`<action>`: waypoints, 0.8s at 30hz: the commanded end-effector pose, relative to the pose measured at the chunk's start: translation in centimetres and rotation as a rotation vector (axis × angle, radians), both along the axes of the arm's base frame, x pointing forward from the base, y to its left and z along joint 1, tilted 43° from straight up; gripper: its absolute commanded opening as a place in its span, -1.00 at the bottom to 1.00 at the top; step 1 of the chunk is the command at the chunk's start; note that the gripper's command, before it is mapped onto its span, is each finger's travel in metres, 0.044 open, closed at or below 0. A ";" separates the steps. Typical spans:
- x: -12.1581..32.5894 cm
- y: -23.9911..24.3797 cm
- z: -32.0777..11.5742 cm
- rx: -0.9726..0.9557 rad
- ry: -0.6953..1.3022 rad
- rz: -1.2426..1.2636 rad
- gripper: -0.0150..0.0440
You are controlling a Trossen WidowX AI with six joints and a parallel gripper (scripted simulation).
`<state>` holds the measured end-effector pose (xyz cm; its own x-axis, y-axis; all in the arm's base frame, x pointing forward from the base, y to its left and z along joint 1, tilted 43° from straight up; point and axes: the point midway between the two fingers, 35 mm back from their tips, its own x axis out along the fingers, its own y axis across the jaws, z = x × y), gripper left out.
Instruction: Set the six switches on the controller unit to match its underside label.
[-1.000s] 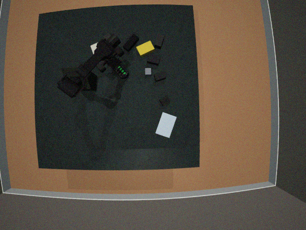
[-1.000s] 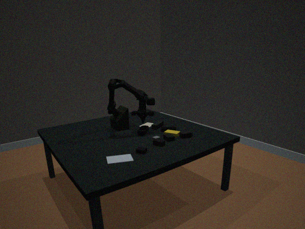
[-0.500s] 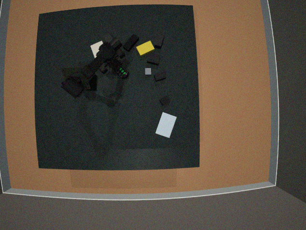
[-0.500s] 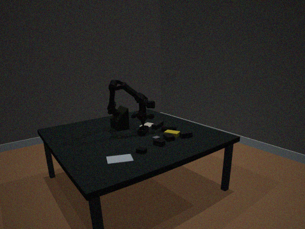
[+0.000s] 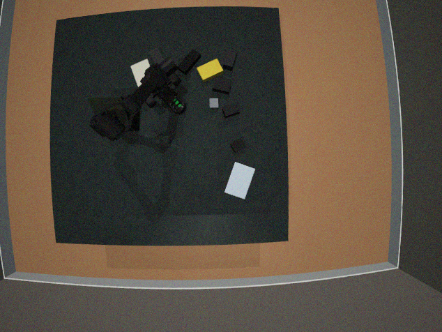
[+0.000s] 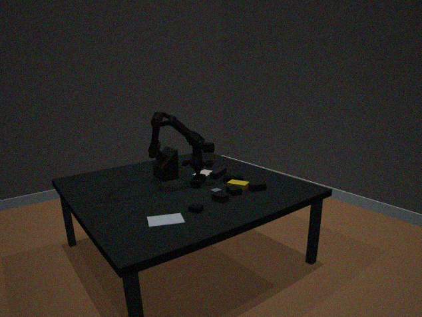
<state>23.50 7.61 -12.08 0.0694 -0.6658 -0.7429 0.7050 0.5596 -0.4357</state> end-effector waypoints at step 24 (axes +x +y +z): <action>4.0 2.0 4.3 -0.004 0.001 0.002 -0.49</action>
